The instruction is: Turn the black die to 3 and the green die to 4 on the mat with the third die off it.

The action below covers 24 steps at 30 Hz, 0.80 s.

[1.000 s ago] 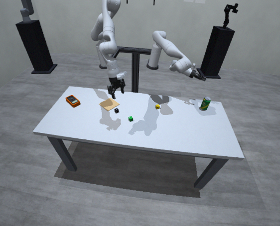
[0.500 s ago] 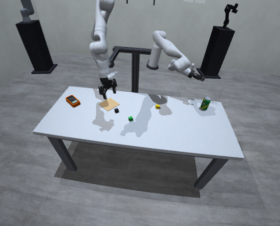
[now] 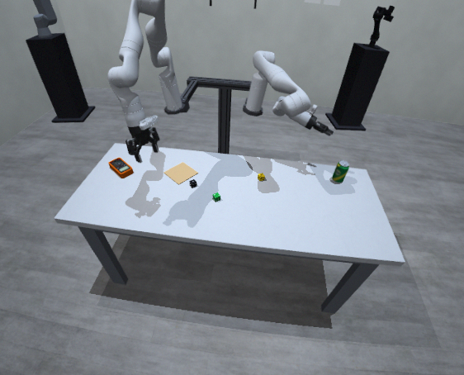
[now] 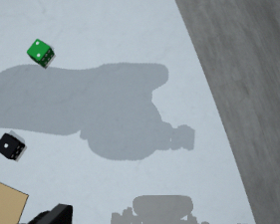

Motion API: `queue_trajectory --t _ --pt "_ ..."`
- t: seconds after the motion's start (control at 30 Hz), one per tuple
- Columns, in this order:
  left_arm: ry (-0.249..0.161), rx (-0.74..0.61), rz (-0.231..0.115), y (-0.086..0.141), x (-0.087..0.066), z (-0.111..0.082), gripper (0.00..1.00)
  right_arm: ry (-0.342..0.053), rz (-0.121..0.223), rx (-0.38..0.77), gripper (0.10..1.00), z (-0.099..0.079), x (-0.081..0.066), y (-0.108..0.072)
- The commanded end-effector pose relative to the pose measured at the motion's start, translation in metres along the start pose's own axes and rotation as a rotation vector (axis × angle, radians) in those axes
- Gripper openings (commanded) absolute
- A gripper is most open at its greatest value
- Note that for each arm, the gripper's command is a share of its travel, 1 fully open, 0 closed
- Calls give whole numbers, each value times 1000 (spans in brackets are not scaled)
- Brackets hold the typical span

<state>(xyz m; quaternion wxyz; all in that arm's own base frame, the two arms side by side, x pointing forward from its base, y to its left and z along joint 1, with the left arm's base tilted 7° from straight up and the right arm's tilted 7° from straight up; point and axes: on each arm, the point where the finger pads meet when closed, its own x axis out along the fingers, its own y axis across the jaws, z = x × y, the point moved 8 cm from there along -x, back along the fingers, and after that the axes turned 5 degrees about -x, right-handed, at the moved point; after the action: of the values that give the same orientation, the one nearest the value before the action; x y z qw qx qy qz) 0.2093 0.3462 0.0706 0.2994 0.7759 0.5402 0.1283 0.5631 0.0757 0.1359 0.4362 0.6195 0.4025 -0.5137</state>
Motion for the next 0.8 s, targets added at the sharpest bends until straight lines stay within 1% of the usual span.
queue_trajectory --t 0.0,0.27,0.33,0.37,0.4,0.5,0.53,0.57,0.77 --pt "-5 -9 -15 6 -7 7 1000 4 -4 -21 1000 49 -15 17" --pt "-36 -32 -63 22 -32 27 1000 1 -5 -52 1000 125 -38 32" --pt "-36 -32 -63 22 -32 27 1000 1 -5 -52 1000 125 -38 32" --pt "-39 -36 -70 24 -35 30 1000 0 -4 -59 1000 143 -43 34" --pt "-44 -39 -77 26 -39 33 1000 -1 -4 -65 1000 156 -47 35" --pt "-60 -48 -100 33 -50 43 1000 -3 -3 -74 1000 178 -54 36" --pt "-67 -51 -108 35 -55 46 1000 -3 -3 -76 1000 183 -56 36" --pt "-74 -53 -116 38 -59 49 1000 -3 -3 -76 1000 183 -56 36" --pt "-110 -76 -168 54 -86 71 1000 -6 -1 -91 1000 217 -67 35"
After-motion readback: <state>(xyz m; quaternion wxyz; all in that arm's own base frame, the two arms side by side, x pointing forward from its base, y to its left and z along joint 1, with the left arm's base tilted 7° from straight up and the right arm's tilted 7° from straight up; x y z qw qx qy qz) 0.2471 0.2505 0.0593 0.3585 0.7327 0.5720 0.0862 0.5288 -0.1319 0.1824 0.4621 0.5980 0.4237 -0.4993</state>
